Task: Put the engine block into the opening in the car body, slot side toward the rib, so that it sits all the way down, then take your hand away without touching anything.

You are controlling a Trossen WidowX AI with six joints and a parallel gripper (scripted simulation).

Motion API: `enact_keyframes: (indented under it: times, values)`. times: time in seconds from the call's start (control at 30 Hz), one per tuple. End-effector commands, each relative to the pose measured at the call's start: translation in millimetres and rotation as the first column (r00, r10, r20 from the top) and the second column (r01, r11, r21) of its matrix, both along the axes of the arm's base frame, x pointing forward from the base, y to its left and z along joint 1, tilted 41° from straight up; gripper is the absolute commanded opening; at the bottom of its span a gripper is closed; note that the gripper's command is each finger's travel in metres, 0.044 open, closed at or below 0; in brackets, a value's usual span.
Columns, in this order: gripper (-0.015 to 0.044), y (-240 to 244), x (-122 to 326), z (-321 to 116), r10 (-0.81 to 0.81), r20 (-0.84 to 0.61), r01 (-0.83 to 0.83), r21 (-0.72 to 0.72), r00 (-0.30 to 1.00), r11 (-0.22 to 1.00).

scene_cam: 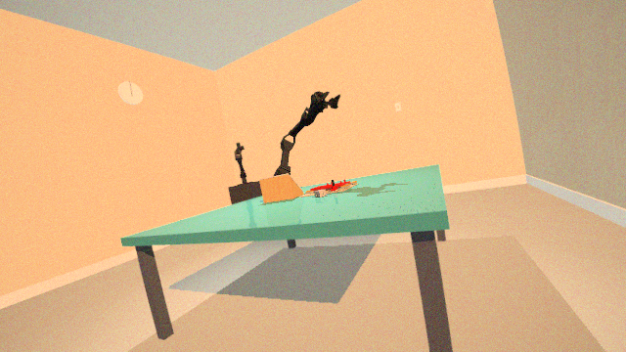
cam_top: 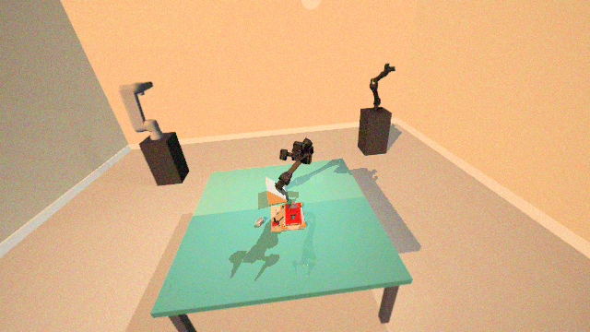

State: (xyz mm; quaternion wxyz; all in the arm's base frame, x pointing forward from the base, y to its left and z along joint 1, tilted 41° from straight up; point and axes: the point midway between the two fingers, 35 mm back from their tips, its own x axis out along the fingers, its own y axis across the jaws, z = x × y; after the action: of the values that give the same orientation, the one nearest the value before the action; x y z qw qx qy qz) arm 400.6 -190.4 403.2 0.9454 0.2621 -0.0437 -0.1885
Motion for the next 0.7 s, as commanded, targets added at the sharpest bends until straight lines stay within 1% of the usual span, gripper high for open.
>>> enact_keyframes:
  times: [0.0,0.33,0.67]
  values:
    - [0.0440,-9.1,16.4,-38.7,0.028,-0.141,-0.026,0.016,0.990,1.000]
    - [0.0440,-21.4,37.8,-136.3,0.127,-0.439,-0.089,0.106,0.889,0.990]
    - [0.0440,-20.8,37.1,-231.9,0.278,-0.657,-0.148,0.248,0.700,0.957]
